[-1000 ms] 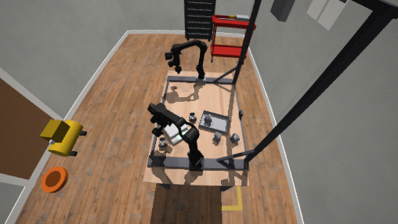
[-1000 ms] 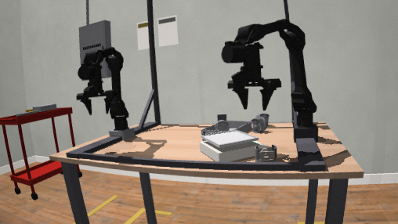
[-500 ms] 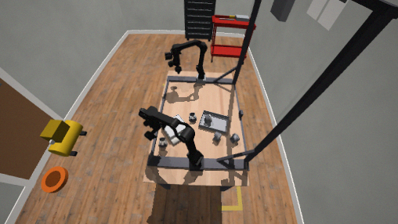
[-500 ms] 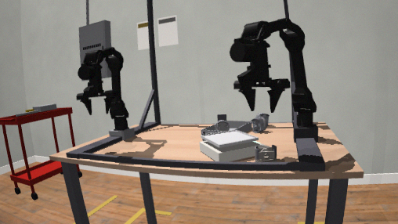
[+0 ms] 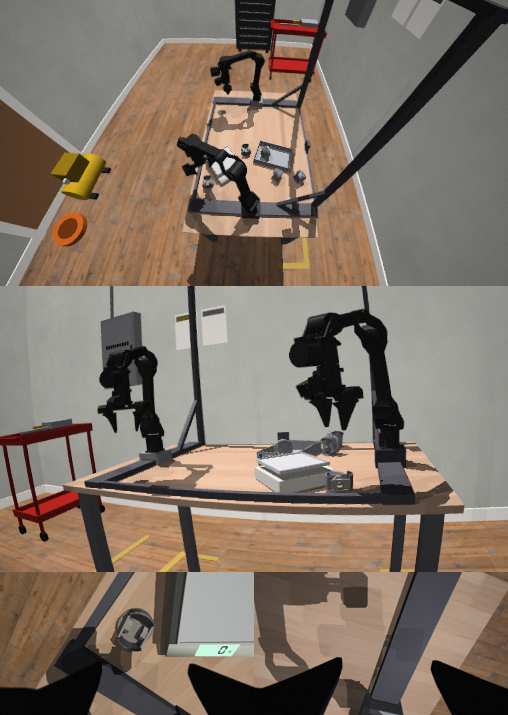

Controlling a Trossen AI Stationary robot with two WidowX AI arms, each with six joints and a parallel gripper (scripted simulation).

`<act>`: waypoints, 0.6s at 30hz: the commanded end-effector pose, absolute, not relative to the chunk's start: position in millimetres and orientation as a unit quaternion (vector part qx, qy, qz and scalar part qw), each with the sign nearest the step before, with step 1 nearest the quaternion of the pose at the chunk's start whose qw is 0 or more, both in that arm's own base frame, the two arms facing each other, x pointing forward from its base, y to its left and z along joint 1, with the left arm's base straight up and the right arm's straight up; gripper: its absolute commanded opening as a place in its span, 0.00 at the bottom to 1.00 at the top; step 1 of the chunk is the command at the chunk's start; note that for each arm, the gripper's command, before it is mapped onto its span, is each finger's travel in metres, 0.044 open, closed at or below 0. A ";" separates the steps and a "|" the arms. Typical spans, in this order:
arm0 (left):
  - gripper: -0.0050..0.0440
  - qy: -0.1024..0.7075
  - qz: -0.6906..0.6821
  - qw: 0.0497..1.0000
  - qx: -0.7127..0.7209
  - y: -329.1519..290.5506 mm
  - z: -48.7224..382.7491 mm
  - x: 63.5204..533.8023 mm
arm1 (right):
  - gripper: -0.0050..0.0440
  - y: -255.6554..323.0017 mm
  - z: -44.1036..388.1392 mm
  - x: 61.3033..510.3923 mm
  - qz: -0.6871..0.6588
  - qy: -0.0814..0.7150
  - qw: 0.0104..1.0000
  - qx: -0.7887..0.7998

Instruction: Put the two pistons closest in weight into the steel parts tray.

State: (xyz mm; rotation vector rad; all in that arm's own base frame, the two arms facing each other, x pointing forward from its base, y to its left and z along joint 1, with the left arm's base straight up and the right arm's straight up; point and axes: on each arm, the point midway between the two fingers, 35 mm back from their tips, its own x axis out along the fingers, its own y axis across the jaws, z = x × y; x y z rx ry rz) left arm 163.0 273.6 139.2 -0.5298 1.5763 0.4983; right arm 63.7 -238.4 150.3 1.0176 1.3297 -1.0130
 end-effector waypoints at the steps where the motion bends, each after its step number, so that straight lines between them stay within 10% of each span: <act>1: 0.87 0.700 0.195 0.660 -0.193 277.4 149.0 166.4 | 0.92 -243.1 158.5 64.8 -0.436 0.554 0.567 0.426; 18: 0.87 0.745 0.061 0.661 -0.062 277.4 148.7 166.5 | 0.92 -243.1 158.5 64.8 -0.436 0.554 0.567 0.426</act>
